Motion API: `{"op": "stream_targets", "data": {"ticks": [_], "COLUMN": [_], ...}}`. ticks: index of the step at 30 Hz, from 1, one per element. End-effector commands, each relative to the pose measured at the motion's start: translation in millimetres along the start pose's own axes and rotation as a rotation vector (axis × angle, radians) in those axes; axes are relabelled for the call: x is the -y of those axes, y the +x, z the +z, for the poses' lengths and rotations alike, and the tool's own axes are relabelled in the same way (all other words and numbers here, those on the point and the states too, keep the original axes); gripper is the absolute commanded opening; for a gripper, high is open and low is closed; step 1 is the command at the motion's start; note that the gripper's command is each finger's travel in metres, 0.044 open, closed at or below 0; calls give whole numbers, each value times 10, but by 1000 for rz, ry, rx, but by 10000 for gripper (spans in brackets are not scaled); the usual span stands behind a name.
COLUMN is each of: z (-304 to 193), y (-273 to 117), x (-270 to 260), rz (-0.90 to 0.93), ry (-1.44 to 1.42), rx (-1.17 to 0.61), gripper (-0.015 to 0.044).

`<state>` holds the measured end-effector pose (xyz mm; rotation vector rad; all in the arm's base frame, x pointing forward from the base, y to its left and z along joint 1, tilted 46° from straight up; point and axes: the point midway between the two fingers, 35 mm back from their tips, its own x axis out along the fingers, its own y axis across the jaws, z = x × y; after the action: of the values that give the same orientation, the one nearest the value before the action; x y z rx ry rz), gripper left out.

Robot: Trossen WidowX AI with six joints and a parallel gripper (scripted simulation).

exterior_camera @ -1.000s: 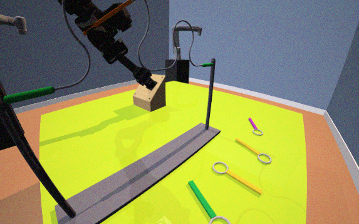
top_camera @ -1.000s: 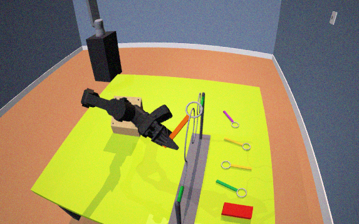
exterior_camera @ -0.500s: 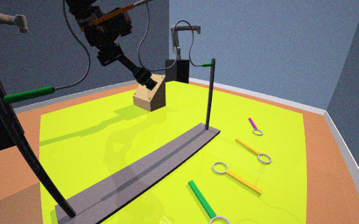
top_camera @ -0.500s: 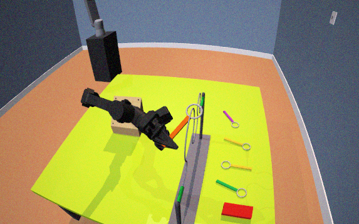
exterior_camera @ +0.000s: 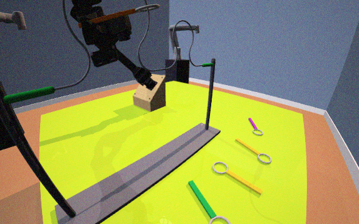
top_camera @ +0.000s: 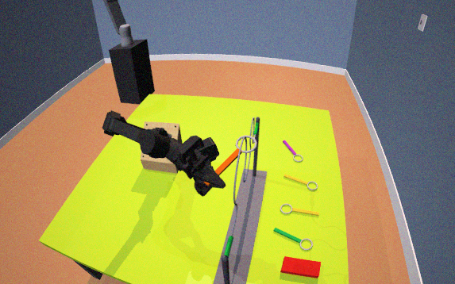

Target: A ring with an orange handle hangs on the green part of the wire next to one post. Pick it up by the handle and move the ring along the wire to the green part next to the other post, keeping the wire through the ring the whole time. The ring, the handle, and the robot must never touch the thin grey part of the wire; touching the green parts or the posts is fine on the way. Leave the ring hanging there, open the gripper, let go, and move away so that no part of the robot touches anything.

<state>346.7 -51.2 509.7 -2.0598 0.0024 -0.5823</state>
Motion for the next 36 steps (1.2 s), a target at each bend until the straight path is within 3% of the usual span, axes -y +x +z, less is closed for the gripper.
{"op": "stream_targets", "data": {"ticks": [1, 36], "z": [9, 37], "y": [-1, -5], "x": [10, 141], "rz": [-27, -248], "ry": [-46, -427], "rx": [9, 54], "gripper": [-150, -150]}}
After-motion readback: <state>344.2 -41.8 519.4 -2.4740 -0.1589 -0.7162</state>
